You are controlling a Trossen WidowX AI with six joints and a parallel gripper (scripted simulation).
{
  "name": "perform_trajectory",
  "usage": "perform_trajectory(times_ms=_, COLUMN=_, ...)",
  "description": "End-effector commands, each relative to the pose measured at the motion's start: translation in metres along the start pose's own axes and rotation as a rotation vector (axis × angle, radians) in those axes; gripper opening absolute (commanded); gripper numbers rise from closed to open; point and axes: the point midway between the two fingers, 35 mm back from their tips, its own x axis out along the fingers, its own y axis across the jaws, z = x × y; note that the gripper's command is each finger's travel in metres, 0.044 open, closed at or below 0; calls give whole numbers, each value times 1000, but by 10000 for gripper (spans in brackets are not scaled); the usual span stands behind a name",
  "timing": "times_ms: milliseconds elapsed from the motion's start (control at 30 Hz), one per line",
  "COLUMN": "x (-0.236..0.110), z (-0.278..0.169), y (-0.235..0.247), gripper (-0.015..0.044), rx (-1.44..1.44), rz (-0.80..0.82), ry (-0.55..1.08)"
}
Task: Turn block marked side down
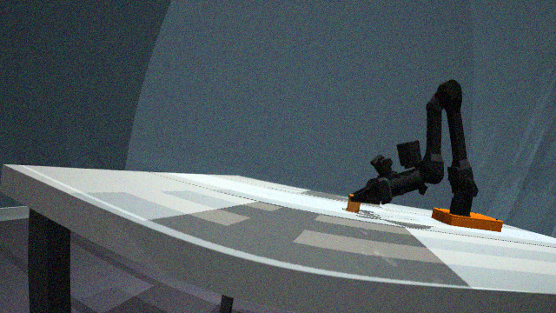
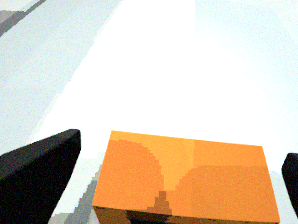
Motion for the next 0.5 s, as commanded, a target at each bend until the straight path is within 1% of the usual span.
perform_trajectory(times_ms=0, x=6, z=2, y=1, gripper=440, rx=-5, rz=-2, ry=44)
perform_trajectory(times_ms=100, x=13, z=8, y=3, gripper=440, rx=-9, rz=-1, ry=147)
perform_trajectory(times_ms=200, x=12, z=19, y=4, gripper=440, rx=-10, rz=0, ry=250)
perform_trajectory(times_ms=367, x=-12, z=42, y=3, gripper=440, rx=-5, rz=0, ry=415)
perform_trajectory(times_ms=400, x=-15, z=55, y=3, gripper=440, rx=1, rz=4, ry=405)
perform_trajectory(times_ms=467, x=-24, z=58, y=3, gripper=440, rx=2, rz=4, ry=441)
